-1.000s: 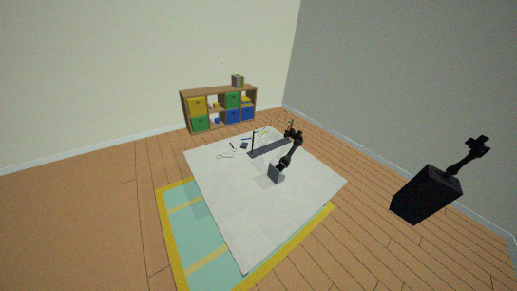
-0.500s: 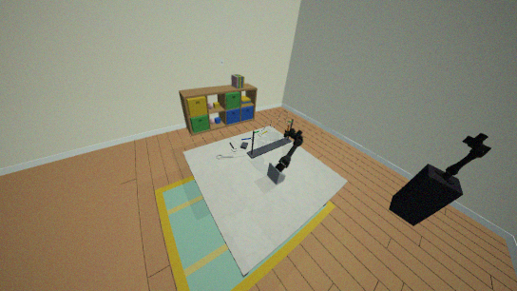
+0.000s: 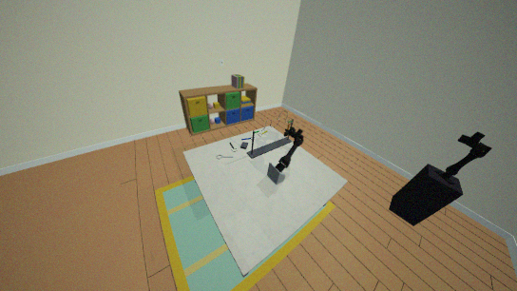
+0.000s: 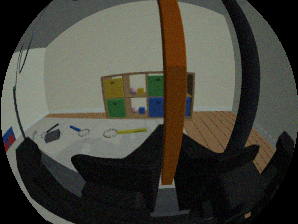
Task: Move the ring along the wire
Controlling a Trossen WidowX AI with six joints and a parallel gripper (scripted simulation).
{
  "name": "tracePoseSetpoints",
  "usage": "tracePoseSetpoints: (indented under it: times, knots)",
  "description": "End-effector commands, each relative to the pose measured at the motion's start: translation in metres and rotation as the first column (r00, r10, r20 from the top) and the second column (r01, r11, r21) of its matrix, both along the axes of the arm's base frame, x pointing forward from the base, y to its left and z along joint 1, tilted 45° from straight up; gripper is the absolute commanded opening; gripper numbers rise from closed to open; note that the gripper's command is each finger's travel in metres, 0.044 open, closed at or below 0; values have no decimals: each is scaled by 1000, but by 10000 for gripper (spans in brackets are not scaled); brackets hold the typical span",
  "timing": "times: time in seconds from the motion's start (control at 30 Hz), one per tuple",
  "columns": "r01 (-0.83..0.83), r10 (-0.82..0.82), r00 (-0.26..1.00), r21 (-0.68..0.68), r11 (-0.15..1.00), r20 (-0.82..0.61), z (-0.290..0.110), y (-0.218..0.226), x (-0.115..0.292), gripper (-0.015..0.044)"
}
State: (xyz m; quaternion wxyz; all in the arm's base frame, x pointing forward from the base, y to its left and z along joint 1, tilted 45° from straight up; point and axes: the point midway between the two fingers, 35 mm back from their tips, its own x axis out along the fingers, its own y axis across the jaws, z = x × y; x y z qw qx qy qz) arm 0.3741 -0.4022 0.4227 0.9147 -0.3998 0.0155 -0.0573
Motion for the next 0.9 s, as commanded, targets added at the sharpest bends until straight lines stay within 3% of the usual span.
tracePoseSetpoints:
  times: [0.0, 0.37, 0.87]
  knots:
    - [3, -3, 1000, 2, 1000, -1, 0, 0, 0, -150]
    - [17, -17, 1000, 4, 1000, -14, -1, 1, -2, -150]
    - [218, -211, 956, 12, 976, -202, -11, 19, -34, -150]
